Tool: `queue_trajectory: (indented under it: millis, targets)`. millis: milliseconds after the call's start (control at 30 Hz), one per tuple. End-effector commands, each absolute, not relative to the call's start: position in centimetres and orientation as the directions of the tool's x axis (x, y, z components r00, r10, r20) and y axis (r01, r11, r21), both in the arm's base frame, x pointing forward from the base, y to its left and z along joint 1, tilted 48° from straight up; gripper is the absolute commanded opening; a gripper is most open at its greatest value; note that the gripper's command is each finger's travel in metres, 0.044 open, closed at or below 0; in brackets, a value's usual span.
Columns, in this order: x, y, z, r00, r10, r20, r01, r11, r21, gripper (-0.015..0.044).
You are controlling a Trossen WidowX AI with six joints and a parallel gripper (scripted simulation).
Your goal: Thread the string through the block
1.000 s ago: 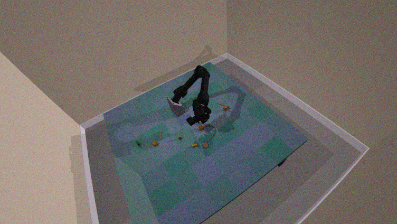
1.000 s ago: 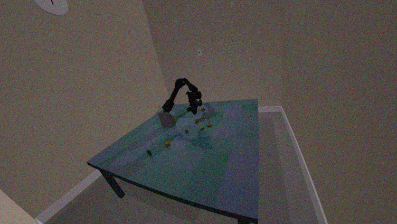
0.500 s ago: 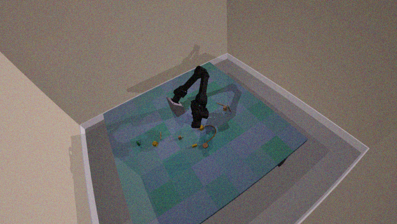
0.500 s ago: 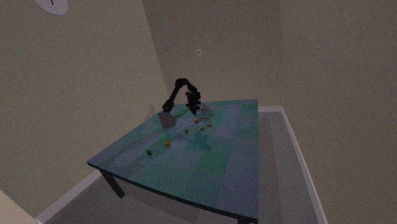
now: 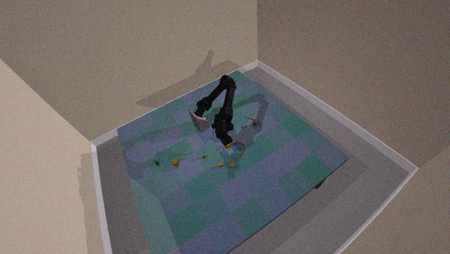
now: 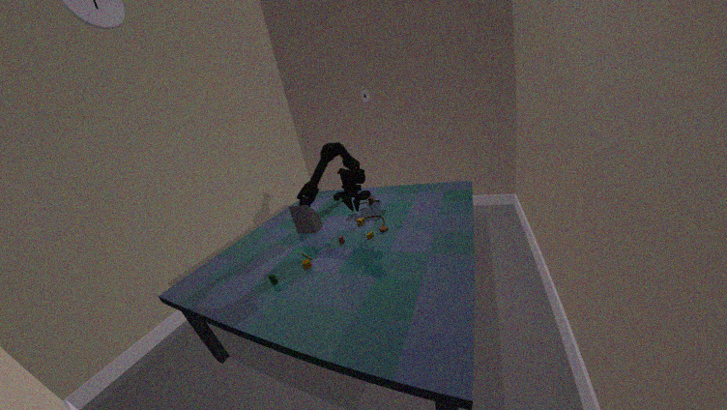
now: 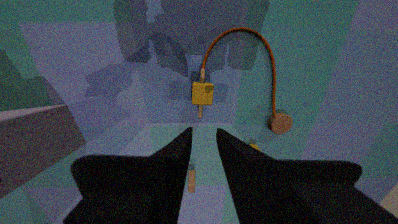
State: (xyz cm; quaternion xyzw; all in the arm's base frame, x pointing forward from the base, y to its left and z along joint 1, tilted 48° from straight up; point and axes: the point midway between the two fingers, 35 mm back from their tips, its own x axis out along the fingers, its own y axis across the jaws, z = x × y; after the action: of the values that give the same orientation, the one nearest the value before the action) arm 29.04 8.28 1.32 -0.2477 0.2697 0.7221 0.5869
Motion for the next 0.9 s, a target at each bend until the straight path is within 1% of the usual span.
queue_trajectory:
  millis: [0, 867]
  targets:
    - [29.1, 8.2, 1.2, -0.187, 0.71, -0.678, -0.98, -0.18, 0.083, 0.012]
    - [28.6, 11.0, -1.6, -0.186, 0.709, -0.681, -0.981, -0.178, 0.082, 0.012]
